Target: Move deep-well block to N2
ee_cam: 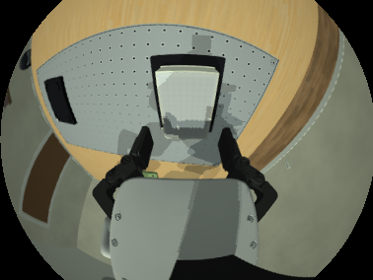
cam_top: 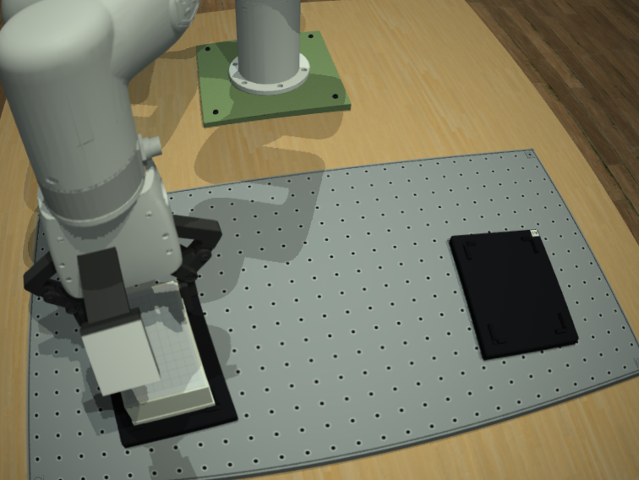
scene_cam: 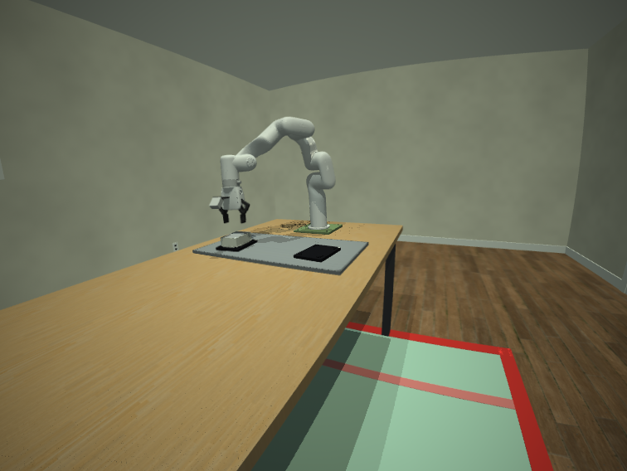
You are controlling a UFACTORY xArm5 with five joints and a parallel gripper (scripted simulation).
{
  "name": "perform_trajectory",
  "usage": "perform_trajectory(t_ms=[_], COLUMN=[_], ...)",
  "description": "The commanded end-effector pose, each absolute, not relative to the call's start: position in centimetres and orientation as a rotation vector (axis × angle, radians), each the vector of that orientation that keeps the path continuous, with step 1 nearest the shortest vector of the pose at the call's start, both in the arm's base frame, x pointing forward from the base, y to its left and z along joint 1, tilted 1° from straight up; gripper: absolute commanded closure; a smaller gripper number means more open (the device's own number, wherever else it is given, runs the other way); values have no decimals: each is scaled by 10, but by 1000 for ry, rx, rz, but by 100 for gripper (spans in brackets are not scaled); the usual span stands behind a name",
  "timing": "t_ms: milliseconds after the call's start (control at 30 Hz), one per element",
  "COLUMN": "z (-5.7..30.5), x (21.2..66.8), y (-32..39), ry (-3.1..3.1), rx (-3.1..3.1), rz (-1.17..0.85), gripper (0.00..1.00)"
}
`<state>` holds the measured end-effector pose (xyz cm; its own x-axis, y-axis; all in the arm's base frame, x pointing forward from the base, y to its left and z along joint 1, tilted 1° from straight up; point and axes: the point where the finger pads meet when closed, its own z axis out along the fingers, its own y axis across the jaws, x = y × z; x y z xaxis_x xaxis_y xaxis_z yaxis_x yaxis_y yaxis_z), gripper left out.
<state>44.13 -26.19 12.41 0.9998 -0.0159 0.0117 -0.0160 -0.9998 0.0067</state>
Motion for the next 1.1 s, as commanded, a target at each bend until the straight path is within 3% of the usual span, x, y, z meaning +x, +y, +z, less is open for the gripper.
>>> perform_trajectory(t_ms=[0, 1067], z=[118, 72], x=[442, 442], y=[-263, -263], ry=[-25, -25], rx=[3133, 3133], rz=[23, 22], gripper=[0, 0])
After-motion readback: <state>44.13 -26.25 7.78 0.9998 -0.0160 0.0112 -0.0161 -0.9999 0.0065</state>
